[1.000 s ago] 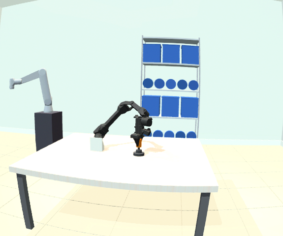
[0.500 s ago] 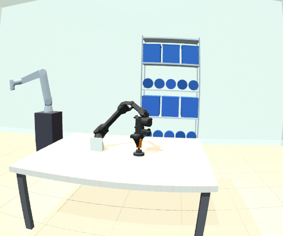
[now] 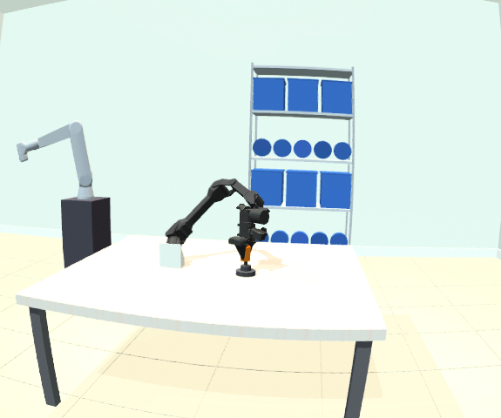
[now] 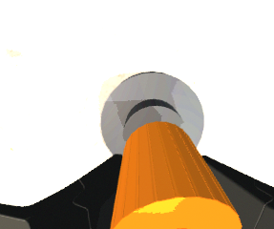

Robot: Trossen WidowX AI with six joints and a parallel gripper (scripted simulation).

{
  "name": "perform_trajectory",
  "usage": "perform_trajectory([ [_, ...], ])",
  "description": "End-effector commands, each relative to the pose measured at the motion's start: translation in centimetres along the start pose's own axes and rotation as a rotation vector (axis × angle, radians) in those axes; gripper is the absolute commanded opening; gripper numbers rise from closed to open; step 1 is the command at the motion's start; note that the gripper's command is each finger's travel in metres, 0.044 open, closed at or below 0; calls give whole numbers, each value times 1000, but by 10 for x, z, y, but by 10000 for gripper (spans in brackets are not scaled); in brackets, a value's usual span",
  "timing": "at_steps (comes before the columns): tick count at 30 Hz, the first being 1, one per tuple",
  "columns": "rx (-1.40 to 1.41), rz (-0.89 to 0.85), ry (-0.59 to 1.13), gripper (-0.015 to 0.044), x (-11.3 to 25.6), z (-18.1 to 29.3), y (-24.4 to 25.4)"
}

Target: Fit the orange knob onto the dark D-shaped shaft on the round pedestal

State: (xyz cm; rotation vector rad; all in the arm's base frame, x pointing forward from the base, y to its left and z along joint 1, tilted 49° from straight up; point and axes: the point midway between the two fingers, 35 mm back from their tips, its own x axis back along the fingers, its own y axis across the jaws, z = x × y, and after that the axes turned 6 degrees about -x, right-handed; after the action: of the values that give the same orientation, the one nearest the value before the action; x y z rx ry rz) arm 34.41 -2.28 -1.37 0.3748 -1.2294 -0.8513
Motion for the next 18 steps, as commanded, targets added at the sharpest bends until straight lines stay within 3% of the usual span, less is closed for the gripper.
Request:
perform_trajectory([
  [1,-114,-1,-8,0,4,-1,3],
  [18,-124,-1,-8,0,0,-3,0],
])
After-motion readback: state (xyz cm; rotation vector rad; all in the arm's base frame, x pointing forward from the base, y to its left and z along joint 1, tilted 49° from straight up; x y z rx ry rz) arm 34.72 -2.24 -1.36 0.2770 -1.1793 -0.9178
